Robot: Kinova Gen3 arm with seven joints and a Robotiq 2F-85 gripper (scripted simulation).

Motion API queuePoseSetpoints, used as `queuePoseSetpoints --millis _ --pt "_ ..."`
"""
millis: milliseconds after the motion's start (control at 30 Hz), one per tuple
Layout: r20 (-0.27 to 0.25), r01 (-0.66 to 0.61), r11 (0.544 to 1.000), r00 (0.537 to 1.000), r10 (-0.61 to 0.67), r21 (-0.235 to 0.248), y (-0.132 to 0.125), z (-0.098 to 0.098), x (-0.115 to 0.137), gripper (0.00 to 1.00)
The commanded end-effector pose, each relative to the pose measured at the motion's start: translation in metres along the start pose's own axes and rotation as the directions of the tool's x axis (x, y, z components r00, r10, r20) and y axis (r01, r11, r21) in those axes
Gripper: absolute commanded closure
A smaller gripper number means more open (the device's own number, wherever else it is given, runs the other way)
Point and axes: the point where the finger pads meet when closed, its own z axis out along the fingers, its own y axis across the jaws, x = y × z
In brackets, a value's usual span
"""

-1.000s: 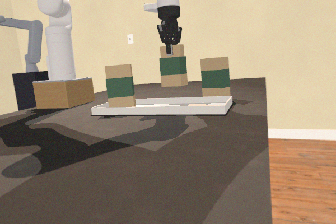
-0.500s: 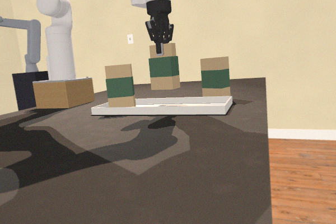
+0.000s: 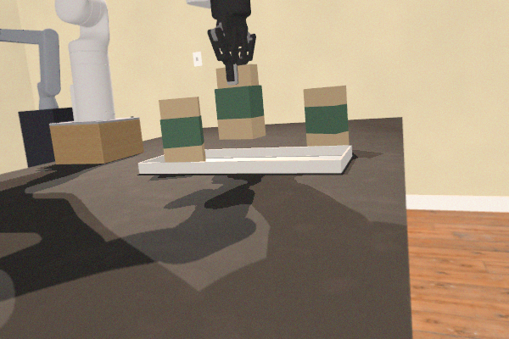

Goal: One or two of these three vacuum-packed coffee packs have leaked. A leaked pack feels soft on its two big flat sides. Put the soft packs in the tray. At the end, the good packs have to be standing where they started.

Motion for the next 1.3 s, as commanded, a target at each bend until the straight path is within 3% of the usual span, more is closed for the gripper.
queuePoseSetpoints --millis 0,633,1267 --pt "0.001 -0.005 1.000 1.000 0.005 0.000 -0.002 0.000 0.000 0.75" --pt "0.001 -0.005 1.000 1.000 0.005 0.000 -0.002 0.002 0.000 0.75" --pt "0.001 -0.005 1.000 1.000 0.005 0.000 -0.002 0.037 -0.001 0.75"
